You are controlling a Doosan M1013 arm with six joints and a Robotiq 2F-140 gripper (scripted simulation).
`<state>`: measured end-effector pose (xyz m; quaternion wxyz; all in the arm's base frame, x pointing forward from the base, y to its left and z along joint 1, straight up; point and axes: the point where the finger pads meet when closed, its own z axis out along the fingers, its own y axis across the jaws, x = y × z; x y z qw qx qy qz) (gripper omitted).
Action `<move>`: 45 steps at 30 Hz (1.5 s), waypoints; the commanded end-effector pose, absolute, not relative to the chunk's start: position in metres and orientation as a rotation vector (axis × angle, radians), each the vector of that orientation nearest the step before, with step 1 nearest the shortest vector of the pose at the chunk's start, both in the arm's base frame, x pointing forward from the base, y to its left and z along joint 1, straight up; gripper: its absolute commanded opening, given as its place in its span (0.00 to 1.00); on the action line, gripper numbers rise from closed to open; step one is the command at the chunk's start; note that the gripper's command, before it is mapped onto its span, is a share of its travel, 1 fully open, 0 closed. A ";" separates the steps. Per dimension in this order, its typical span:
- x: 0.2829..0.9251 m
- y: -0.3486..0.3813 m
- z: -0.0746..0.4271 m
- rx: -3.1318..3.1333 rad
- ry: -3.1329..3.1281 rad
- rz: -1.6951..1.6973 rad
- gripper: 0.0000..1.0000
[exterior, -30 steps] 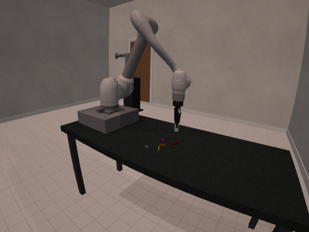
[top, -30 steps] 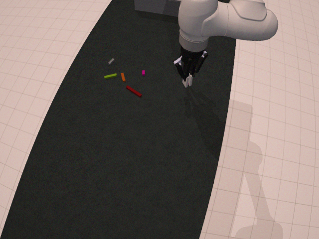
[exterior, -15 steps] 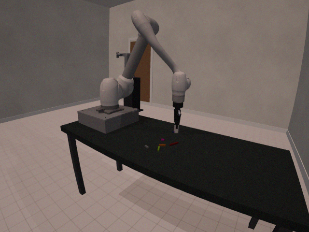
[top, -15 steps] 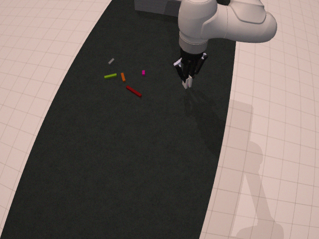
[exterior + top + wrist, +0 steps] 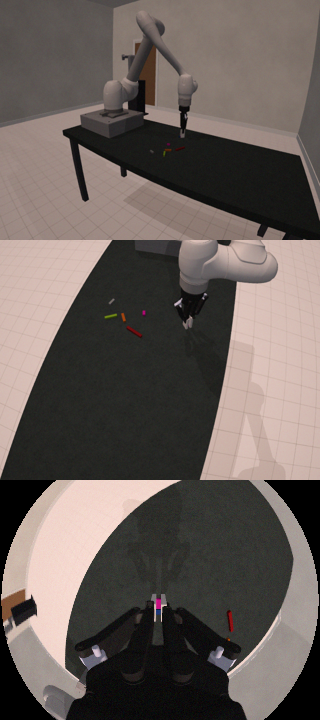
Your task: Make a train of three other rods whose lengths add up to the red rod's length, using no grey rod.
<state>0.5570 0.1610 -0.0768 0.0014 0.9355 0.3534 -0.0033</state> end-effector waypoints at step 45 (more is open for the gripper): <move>0.557 0.161 -0.077 2.936 1.109 -0.010 0.15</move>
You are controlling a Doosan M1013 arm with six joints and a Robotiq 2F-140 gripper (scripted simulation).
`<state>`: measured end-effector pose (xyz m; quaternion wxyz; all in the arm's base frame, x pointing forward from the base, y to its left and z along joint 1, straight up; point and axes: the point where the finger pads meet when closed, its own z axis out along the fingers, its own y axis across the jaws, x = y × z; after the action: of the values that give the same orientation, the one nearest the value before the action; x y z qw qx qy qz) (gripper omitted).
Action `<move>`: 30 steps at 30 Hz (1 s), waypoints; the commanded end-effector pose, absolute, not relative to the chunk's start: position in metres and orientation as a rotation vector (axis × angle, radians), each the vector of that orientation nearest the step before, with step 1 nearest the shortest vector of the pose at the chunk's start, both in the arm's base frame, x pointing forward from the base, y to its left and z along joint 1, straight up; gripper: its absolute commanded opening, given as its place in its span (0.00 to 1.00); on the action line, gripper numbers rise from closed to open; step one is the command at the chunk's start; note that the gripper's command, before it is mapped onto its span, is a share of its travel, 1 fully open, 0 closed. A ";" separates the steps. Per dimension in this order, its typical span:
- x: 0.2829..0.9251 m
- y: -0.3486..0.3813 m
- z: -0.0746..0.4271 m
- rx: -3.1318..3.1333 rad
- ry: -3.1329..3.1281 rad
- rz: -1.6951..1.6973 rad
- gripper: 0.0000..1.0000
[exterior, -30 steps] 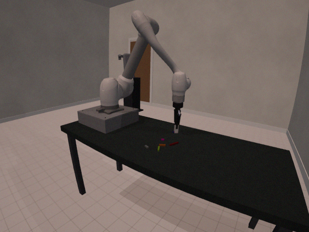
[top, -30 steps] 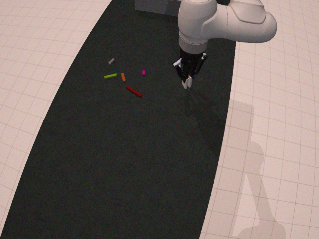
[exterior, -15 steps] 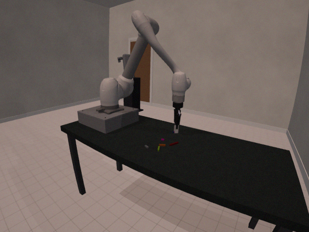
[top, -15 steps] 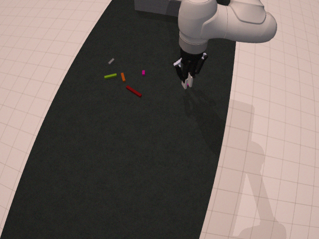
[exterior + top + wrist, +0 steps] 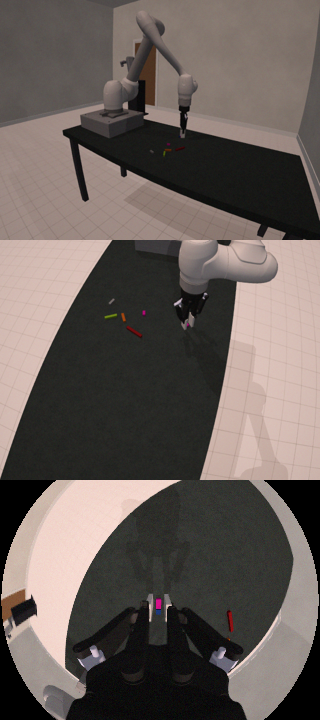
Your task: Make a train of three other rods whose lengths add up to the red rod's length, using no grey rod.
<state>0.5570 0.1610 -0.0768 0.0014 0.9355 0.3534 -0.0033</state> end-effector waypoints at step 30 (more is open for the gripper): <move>0.558 0.162 0.011 2.936 1.109 -0.010 0.15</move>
<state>0.5575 0.1615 0.0072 0.0014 0.9355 0.3533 -0.0033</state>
